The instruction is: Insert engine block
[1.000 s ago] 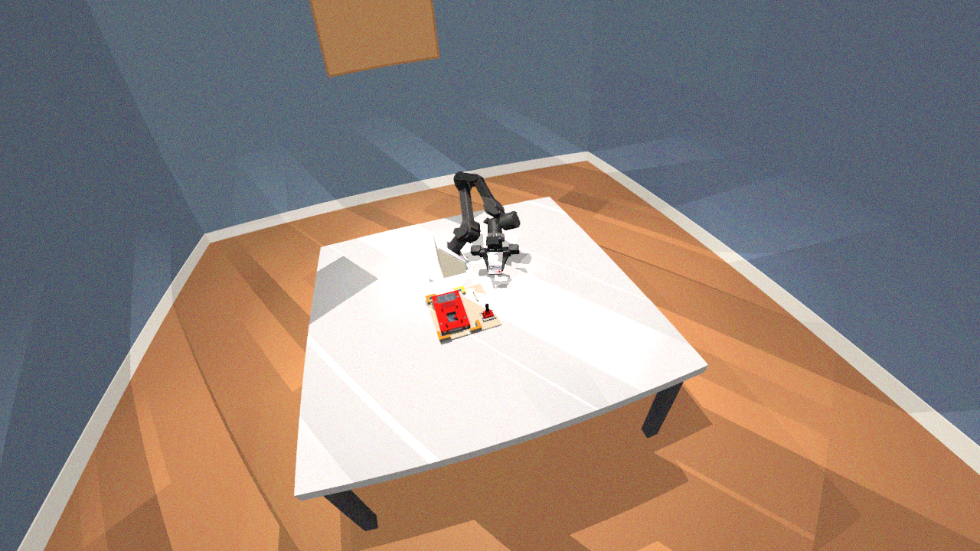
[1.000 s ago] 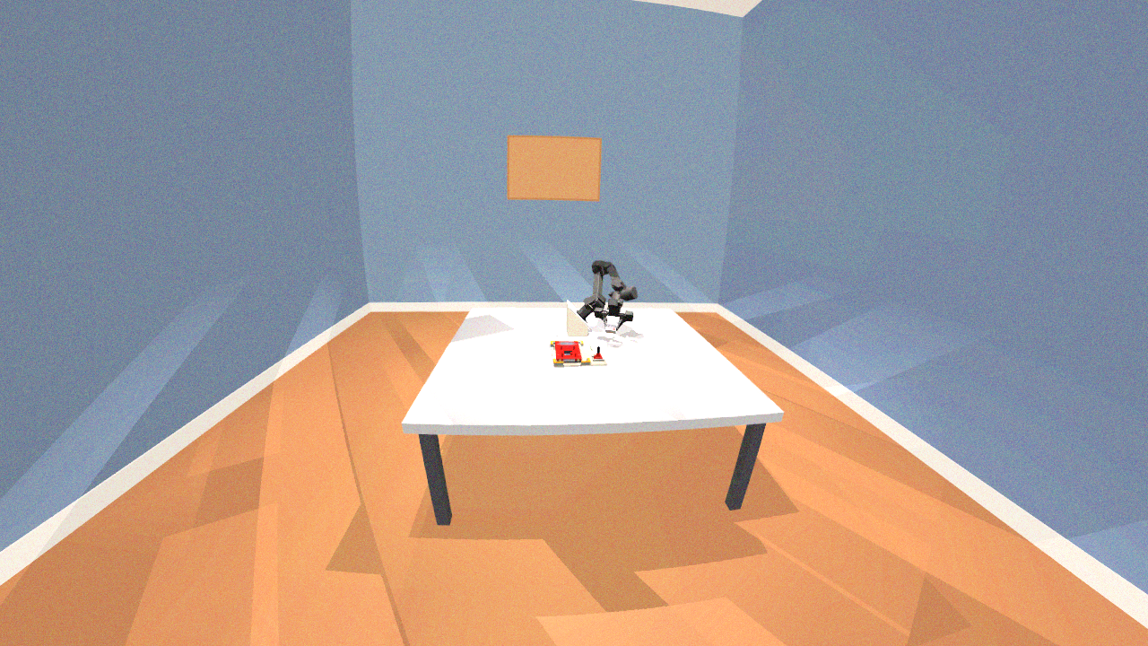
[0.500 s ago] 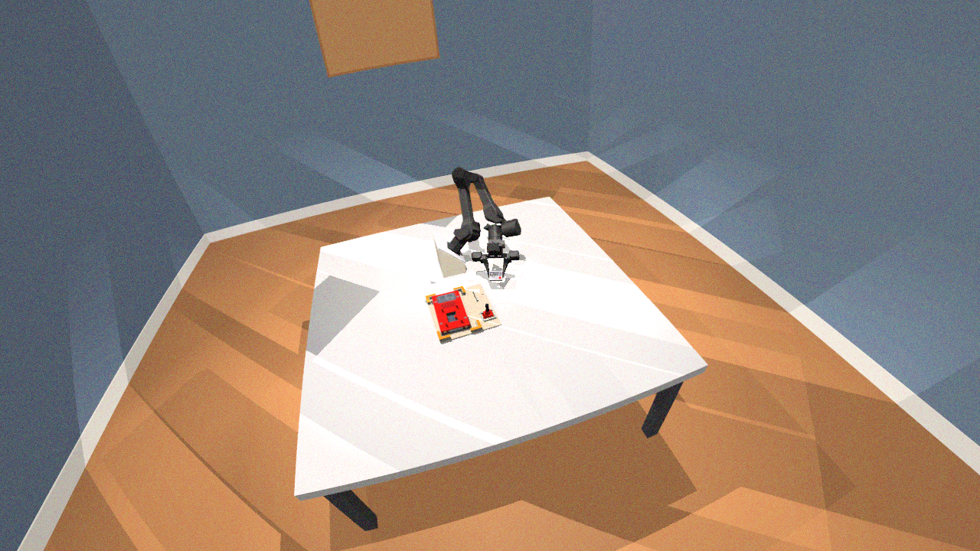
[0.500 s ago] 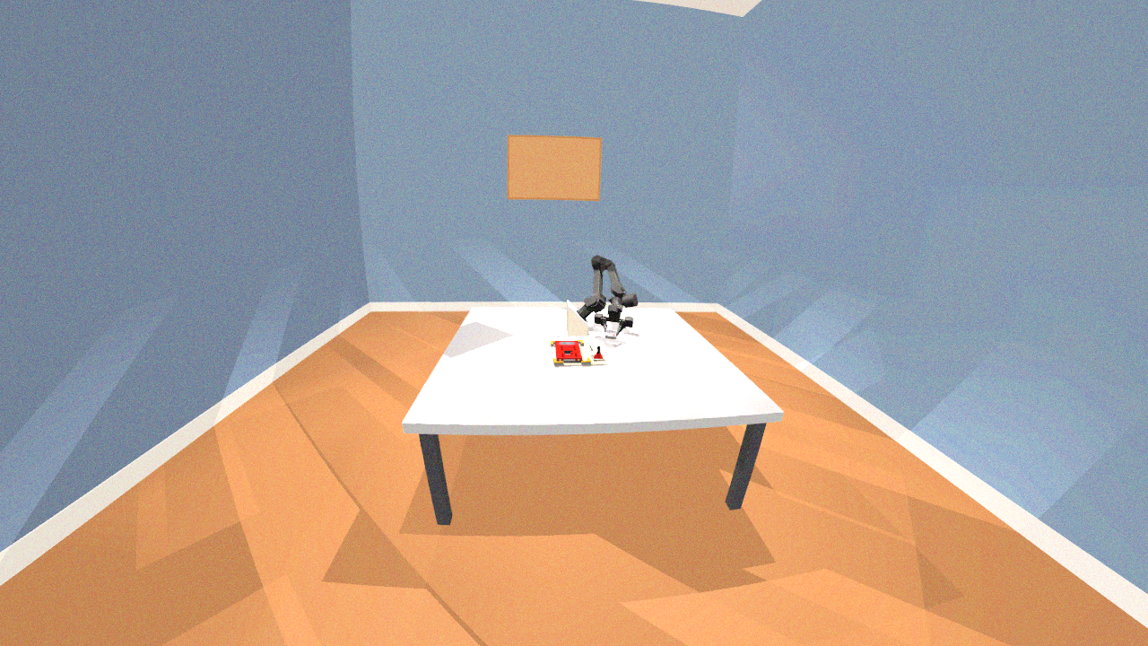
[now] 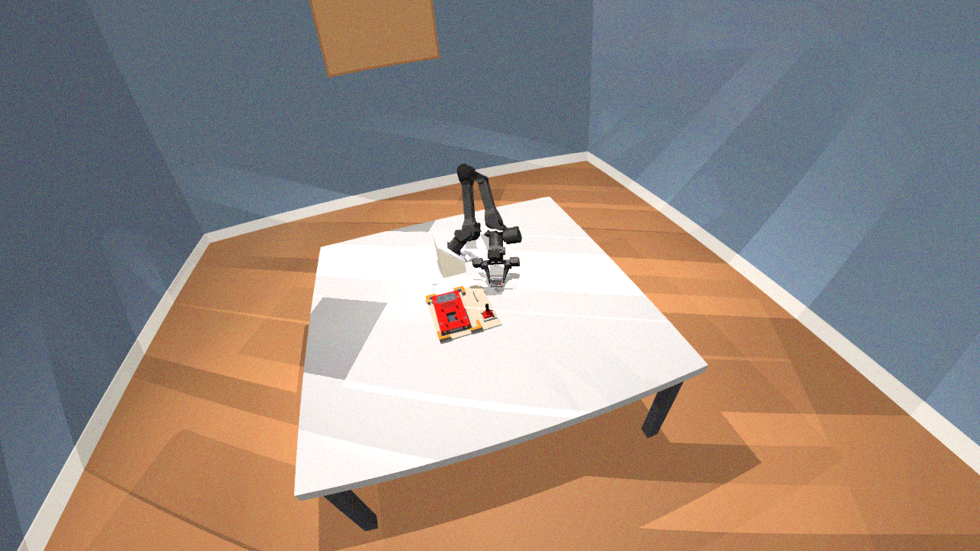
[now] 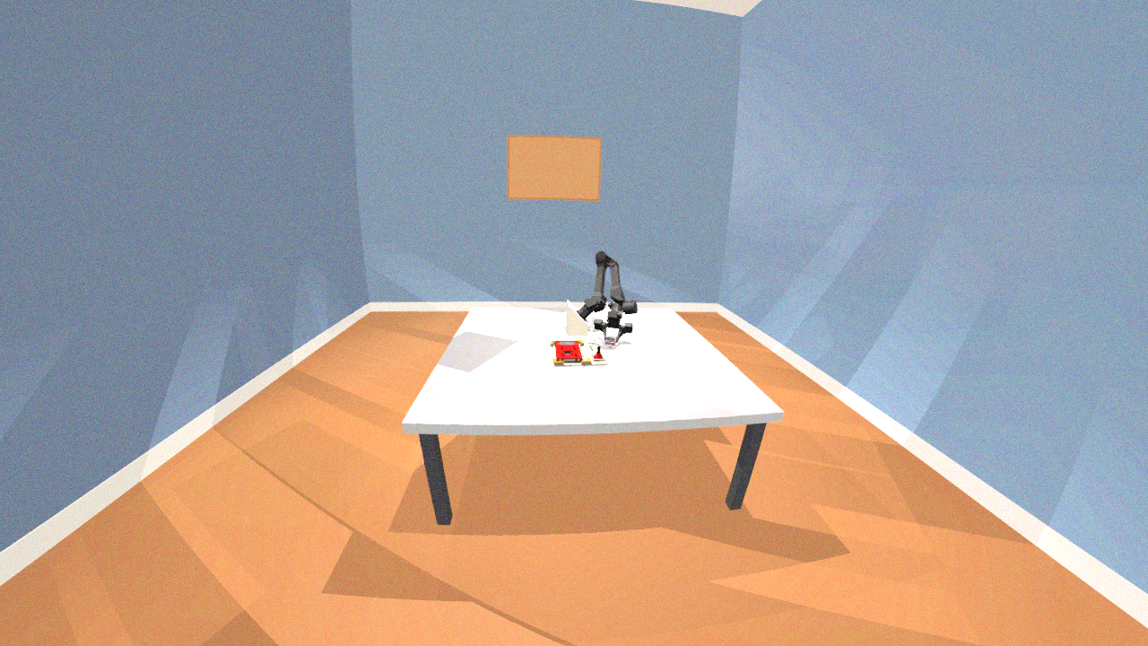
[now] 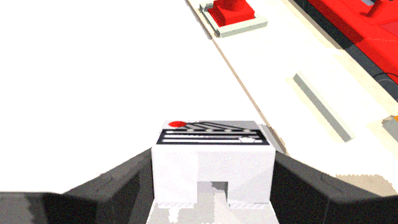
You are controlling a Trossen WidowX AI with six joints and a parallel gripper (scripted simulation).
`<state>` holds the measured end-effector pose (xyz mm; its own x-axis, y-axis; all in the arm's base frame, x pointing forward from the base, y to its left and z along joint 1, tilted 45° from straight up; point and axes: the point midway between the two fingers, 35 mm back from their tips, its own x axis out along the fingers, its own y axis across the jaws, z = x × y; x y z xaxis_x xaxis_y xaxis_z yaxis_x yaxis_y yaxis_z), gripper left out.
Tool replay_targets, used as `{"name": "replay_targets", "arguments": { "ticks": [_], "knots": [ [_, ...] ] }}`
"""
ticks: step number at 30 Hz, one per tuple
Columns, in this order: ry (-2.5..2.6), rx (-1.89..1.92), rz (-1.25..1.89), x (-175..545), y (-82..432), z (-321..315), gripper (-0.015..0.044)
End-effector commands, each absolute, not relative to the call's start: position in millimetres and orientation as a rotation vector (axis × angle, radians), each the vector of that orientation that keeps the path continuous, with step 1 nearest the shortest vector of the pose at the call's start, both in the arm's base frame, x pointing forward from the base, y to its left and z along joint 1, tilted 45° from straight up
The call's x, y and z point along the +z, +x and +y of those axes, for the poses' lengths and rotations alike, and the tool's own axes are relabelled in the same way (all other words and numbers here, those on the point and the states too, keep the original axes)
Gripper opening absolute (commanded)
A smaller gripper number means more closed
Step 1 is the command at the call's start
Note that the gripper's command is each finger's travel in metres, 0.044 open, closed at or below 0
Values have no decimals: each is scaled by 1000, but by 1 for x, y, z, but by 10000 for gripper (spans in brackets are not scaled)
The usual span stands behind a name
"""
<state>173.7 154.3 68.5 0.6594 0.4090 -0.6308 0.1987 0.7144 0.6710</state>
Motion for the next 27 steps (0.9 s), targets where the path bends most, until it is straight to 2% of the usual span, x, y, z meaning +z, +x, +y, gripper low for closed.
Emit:
{"name": "replay_targets", "arguments": {
  "ticks": [1,10,27],
  "knots": [
    [791,130,864,62,172,159,0],
    [792,130,864,55,172,166,0],
    [796,117,839,59,175,164,440]
  ]
}}
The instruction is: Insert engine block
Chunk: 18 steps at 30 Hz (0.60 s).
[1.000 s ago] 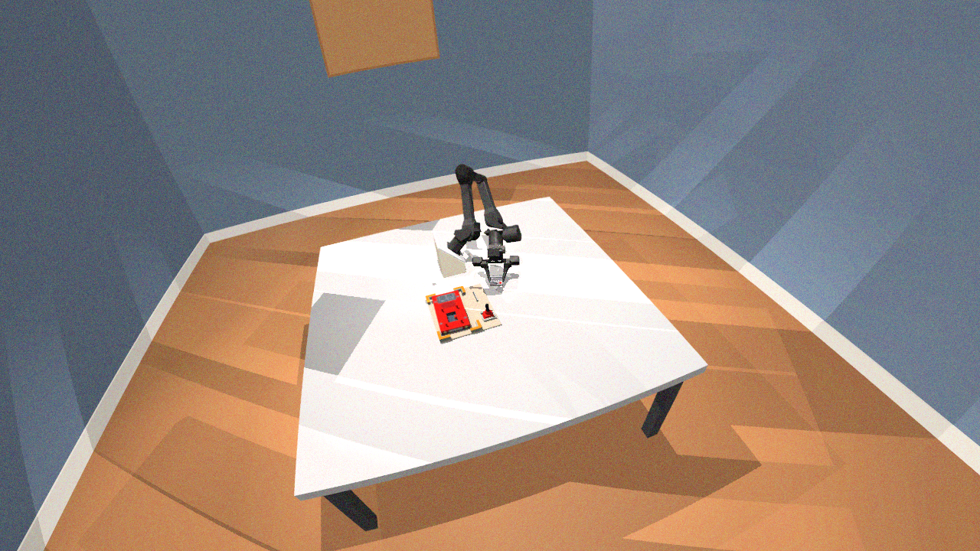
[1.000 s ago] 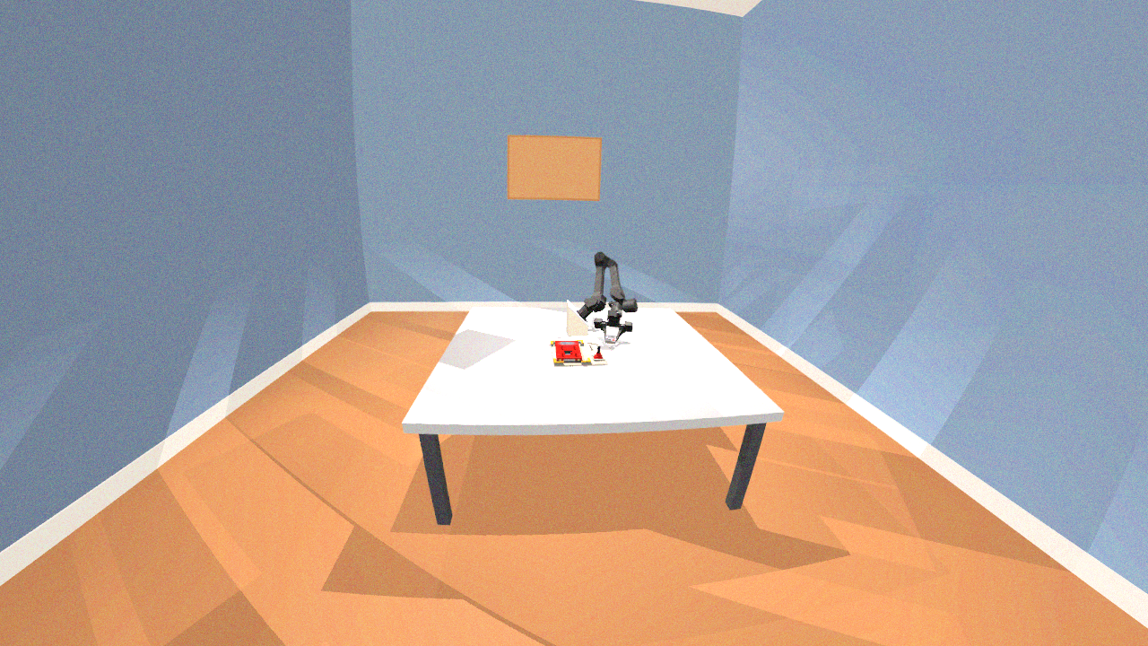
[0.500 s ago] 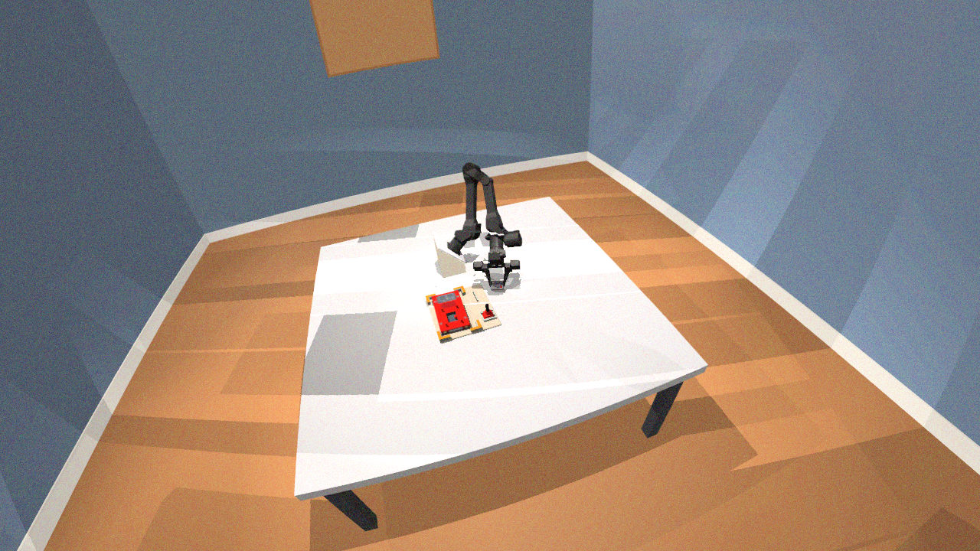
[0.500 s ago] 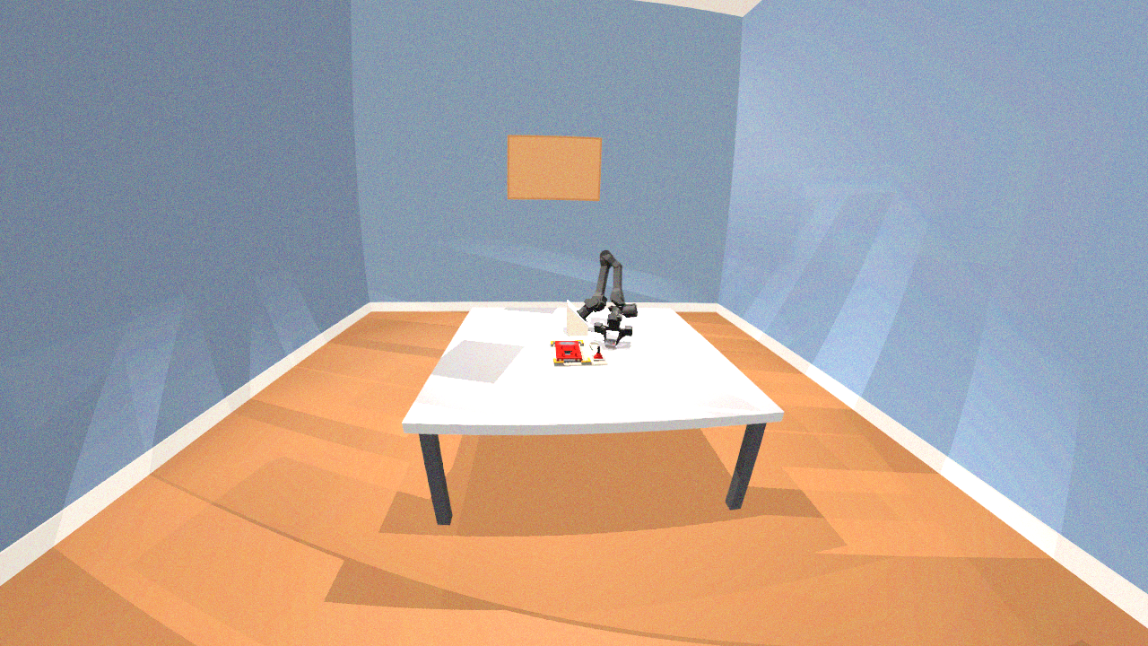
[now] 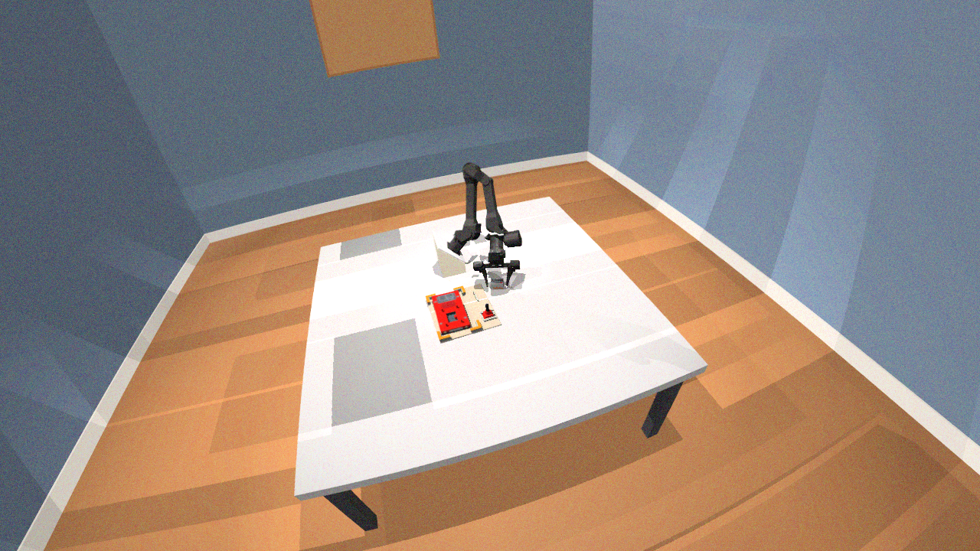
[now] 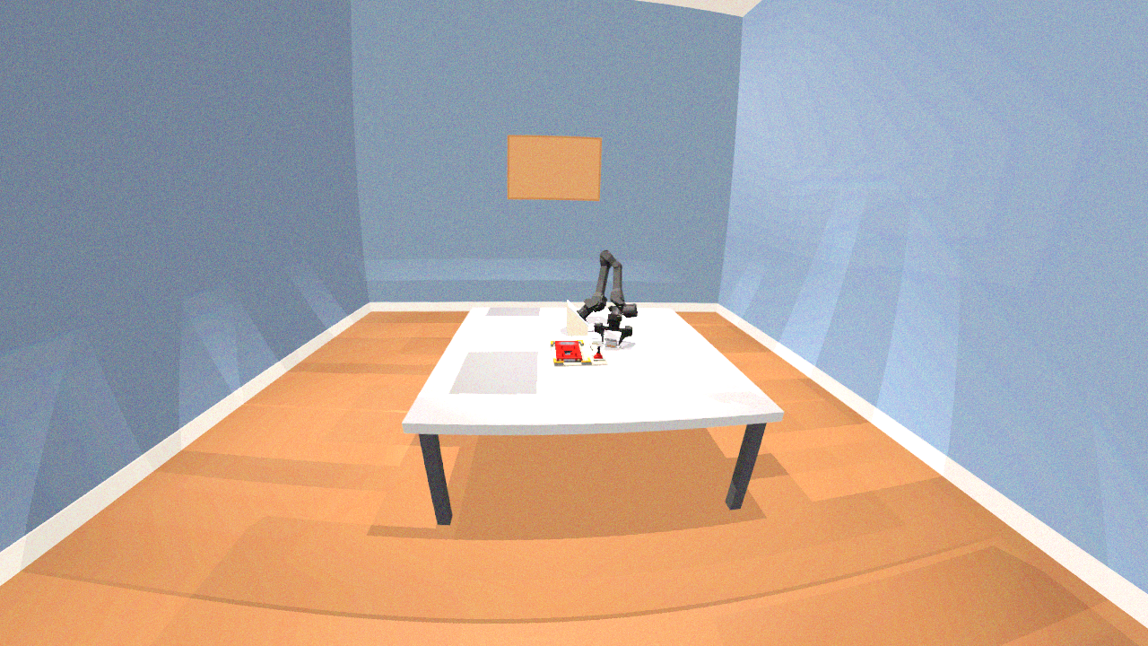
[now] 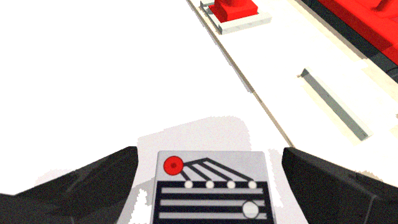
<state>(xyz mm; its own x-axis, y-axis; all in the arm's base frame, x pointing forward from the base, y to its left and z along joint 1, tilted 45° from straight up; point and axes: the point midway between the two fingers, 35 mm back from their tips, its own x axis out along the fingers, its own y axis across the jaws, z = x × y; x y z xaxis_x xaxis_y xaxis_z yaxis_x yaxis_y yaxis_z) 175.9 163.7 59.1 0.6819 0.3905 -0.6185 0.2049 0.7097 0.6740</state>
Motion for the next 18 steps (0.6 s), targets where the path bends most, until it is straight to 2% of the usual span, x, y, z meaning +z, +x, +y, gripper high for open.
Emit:
{"name": "replay_targets", "arguments": {
  "ticks": [1,18],
  "knots": [
    [796,117,839,59,175,164,440],
    [792,130,864,89,150,143,440]
  ]
}}
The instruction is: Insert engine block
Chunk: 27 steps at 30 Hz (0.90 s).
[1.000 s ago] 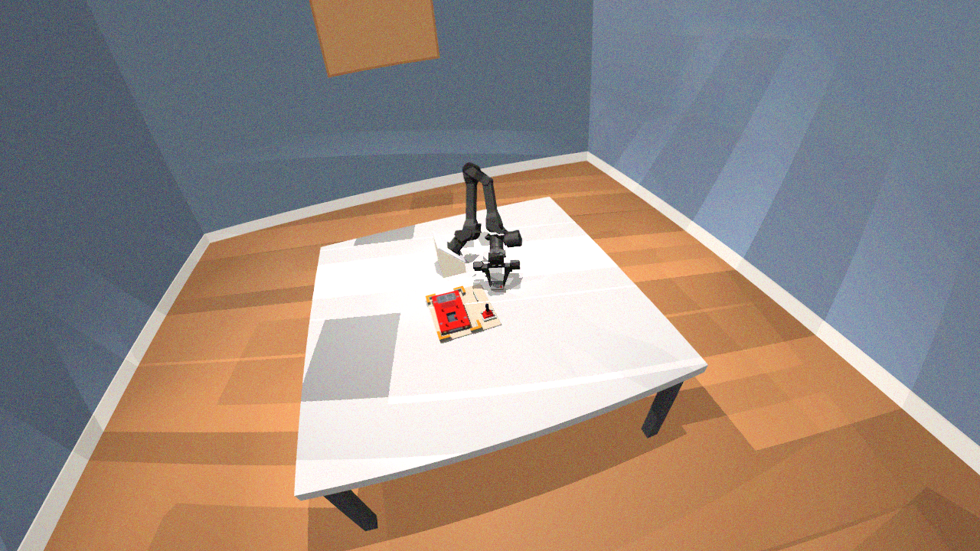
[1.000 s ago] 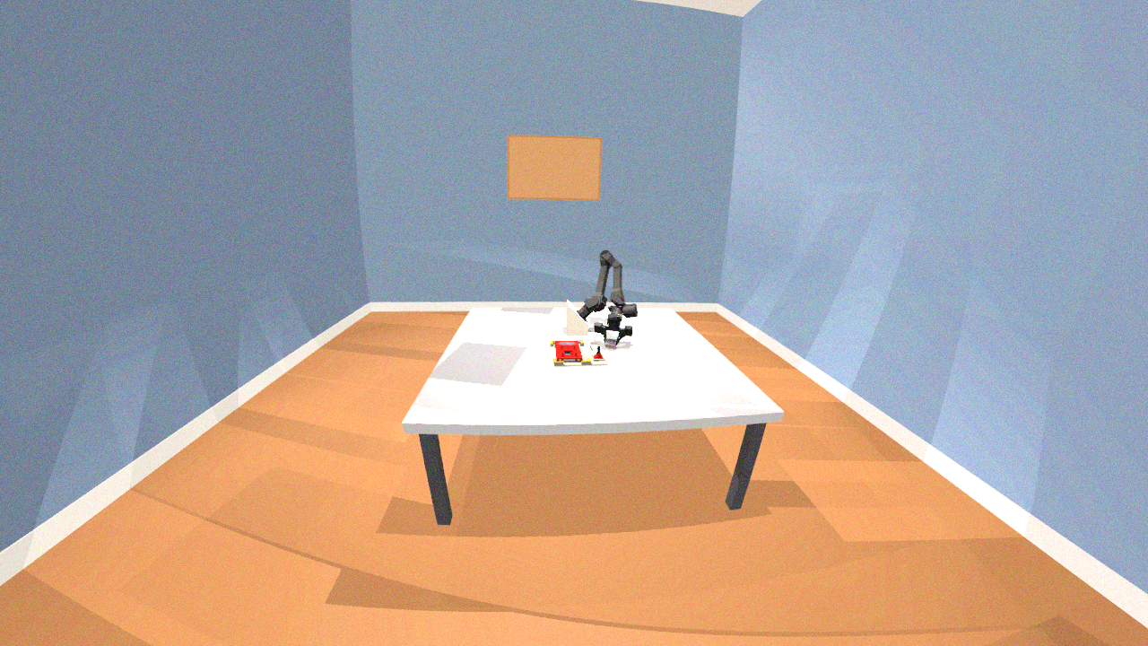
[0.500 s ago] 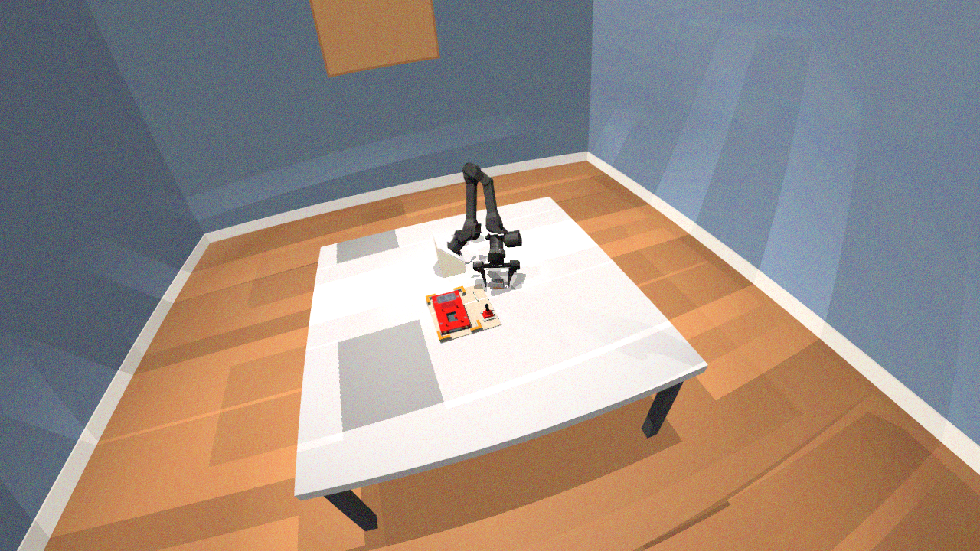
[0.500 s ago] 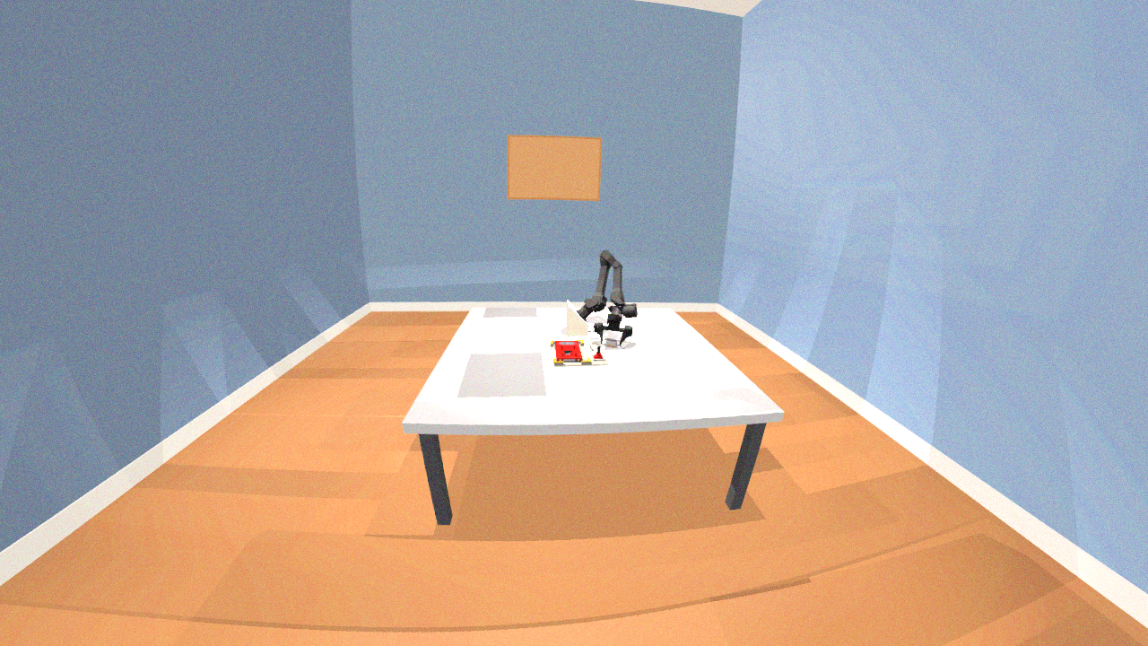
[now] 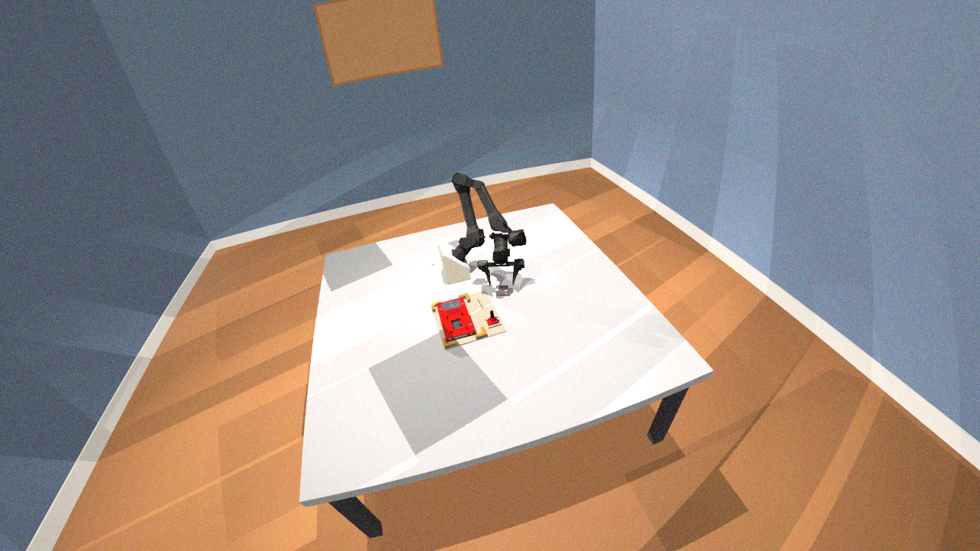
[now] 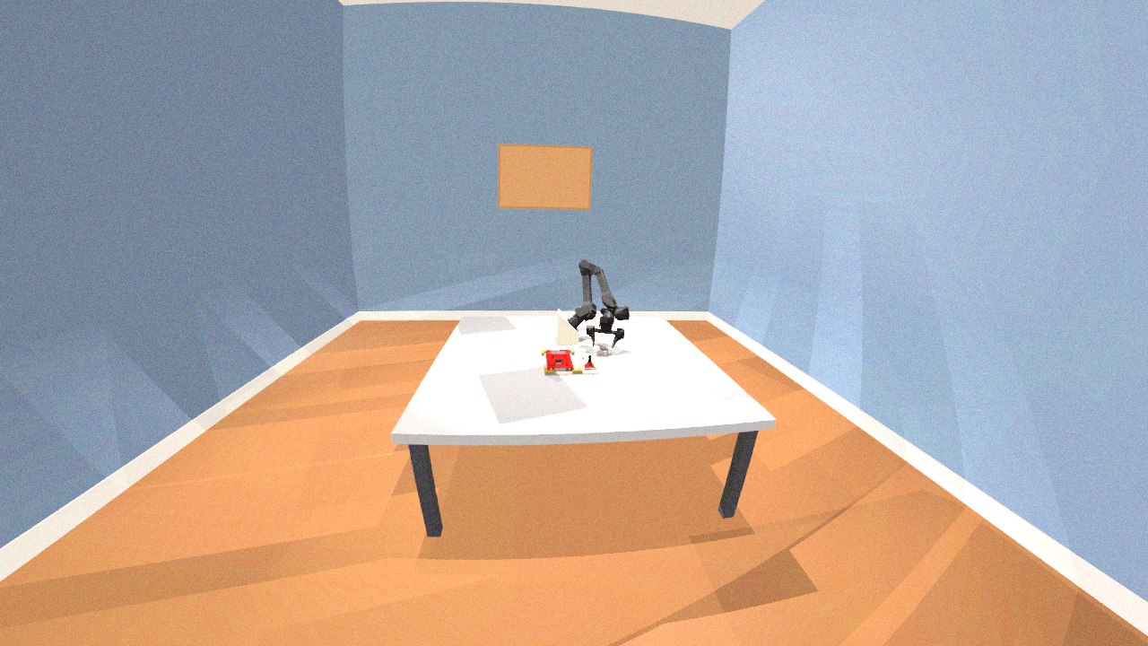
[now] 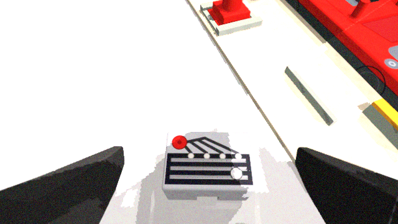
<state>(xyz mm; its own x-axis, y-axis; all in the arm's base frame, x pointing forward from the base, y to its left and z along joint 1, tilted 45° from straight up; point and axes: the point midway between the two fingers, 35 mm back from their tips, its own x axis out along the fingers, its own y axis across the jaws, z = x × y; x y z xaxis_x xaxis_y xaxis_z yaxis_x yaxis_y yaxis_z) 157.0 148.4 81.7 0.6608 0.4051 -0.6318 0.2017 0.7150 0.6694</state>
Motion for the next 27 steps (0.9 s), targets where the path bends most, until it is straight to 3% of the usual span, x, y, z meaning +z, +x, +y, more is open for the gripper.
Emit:
{"name": "replay_targets", "arguments": {
  "ticks": [1,27],
  "knots": [
    [792,130,864,90,150,143,440],
    [741,145,877,87,152,144,440]
  ]
}}
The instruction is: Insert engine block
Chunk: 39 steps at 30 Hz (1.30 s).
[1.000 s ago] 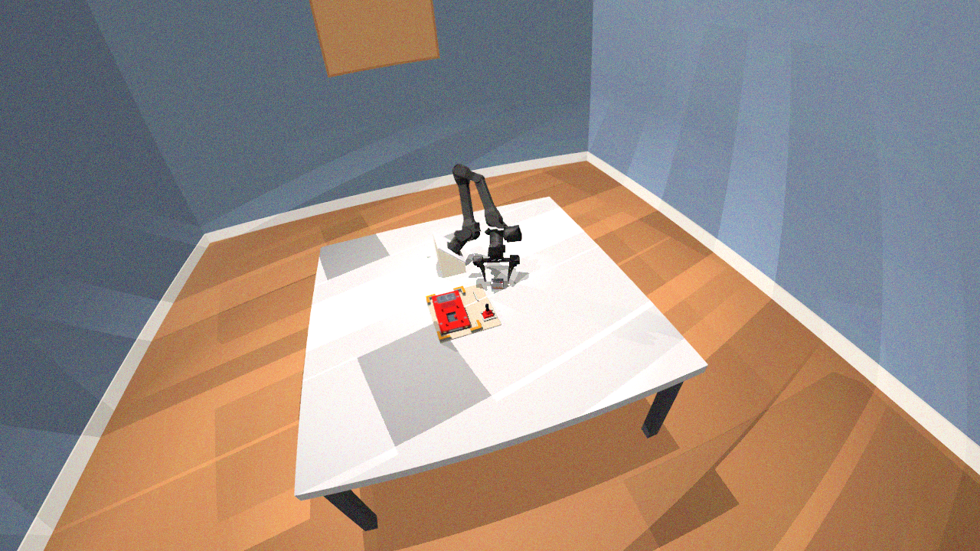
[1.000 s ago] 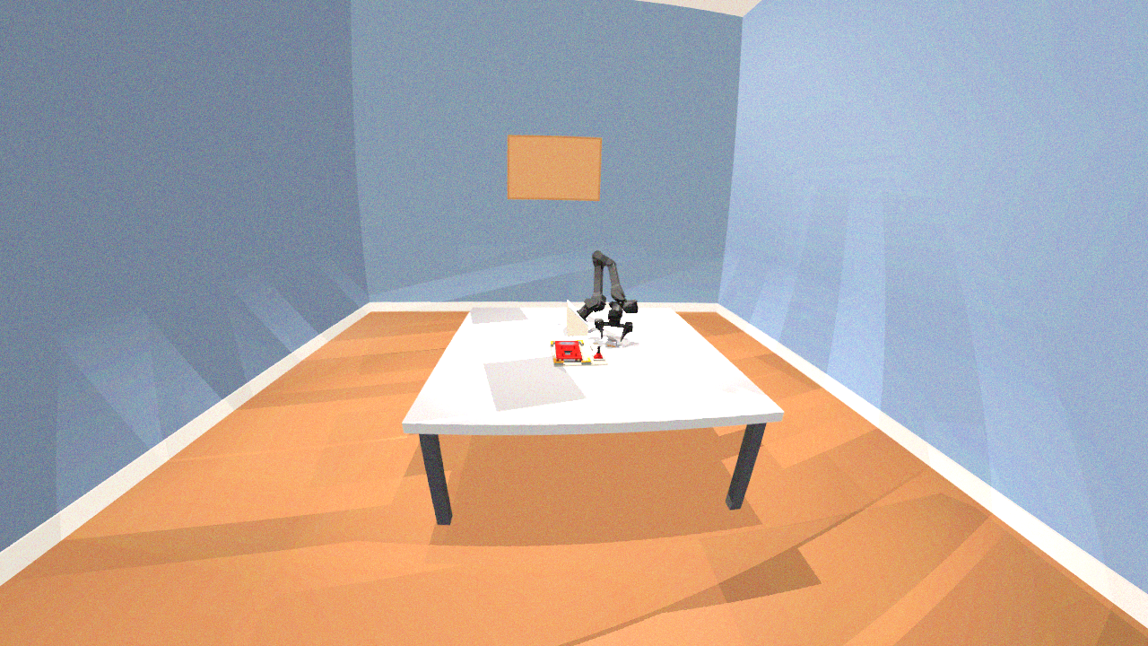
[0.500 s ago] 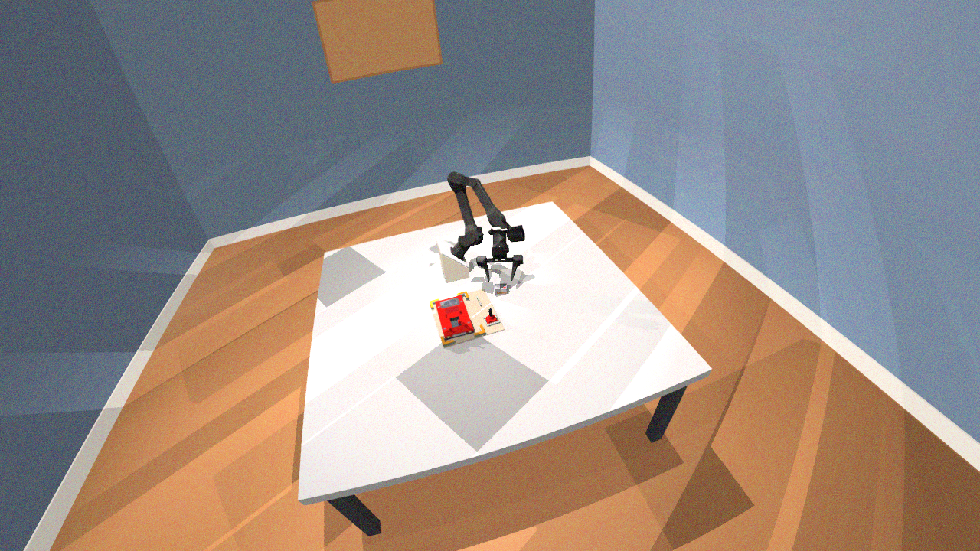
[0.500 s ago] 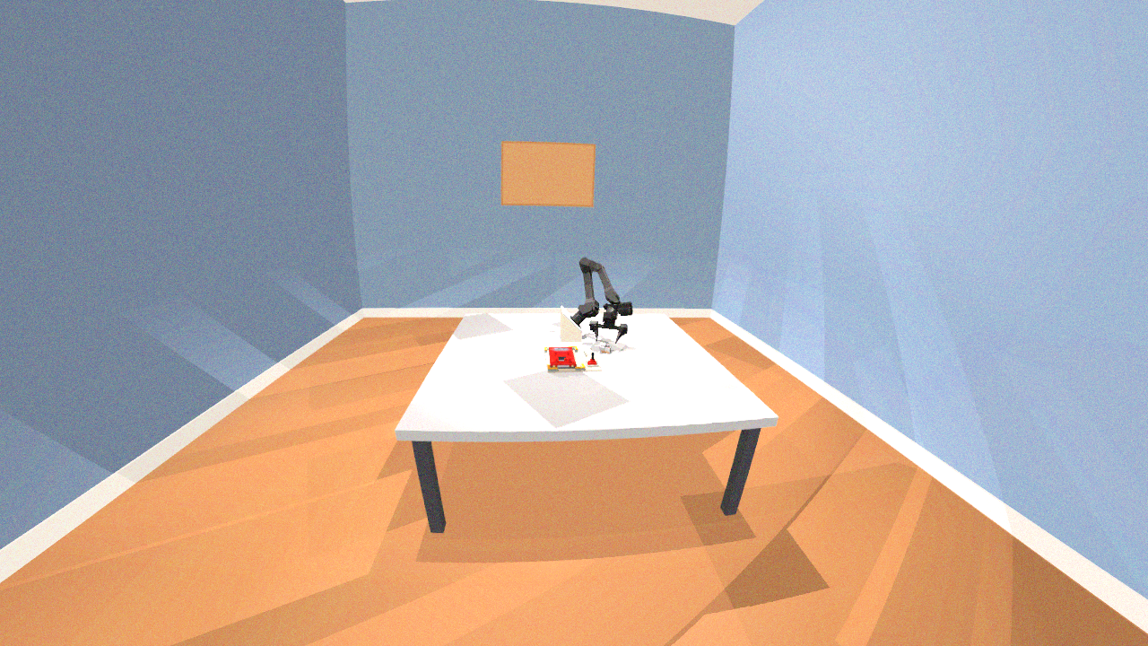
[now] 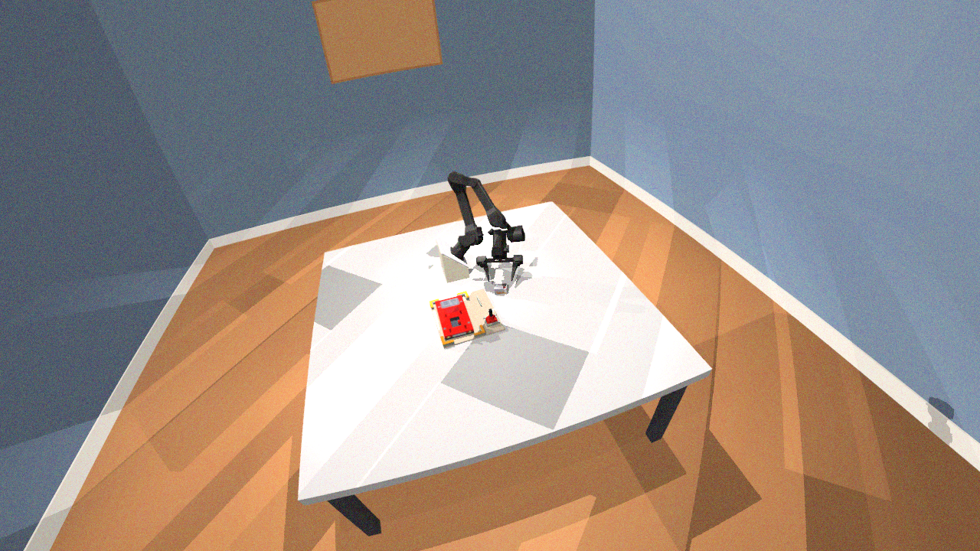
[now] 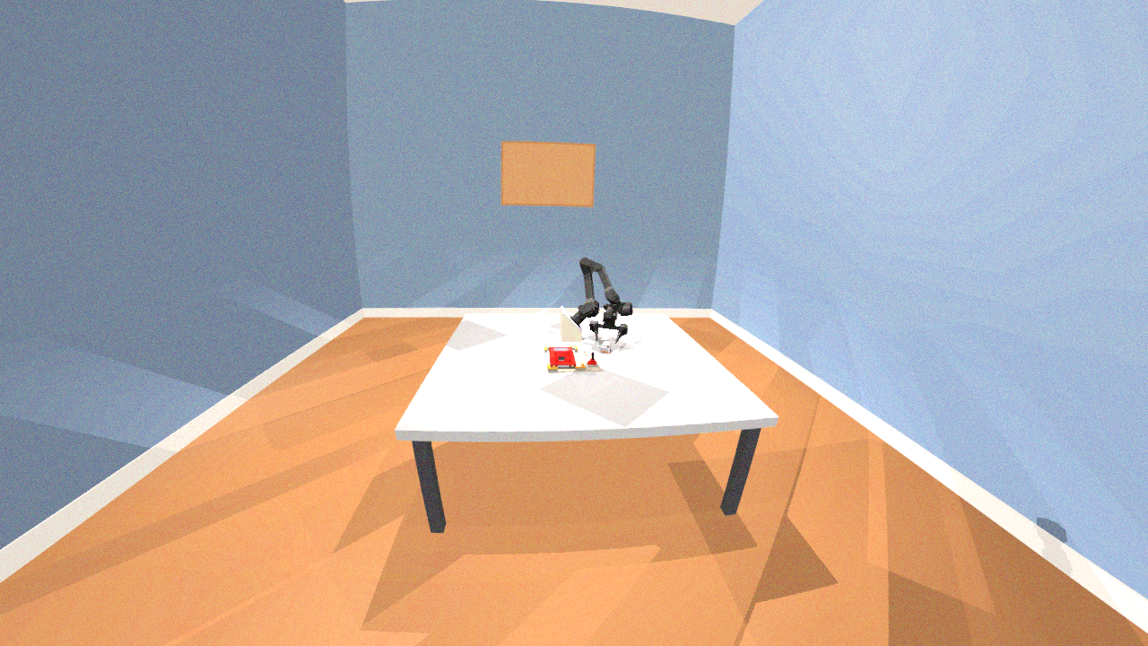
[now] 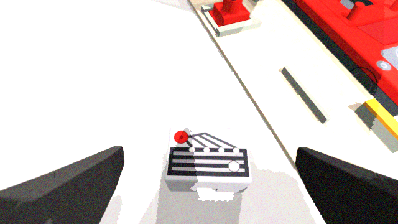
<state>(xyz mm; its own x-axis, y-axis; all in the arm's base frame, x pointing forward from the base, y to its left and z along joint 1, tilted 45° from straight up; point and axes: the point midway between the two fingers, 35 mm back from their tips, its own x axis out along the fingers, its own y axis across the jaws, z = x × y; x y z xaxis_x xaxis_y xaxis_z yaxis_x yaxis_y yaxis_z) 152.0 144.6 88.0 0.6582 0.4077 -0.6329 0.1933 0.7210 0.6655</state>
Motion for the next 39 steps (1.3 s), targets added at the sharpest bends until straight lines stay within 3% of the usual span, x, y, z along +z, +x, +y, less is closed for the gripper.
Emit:
{"name": "replay_targets", "arguments": {
  "ticks": [1,21,39],
  "knots": [
    [706,153,887,86,152,144,440],
    [86,404,1096,75,153,137,440],
    [-310,868,1204,73,154,132,440]
  ]
}}
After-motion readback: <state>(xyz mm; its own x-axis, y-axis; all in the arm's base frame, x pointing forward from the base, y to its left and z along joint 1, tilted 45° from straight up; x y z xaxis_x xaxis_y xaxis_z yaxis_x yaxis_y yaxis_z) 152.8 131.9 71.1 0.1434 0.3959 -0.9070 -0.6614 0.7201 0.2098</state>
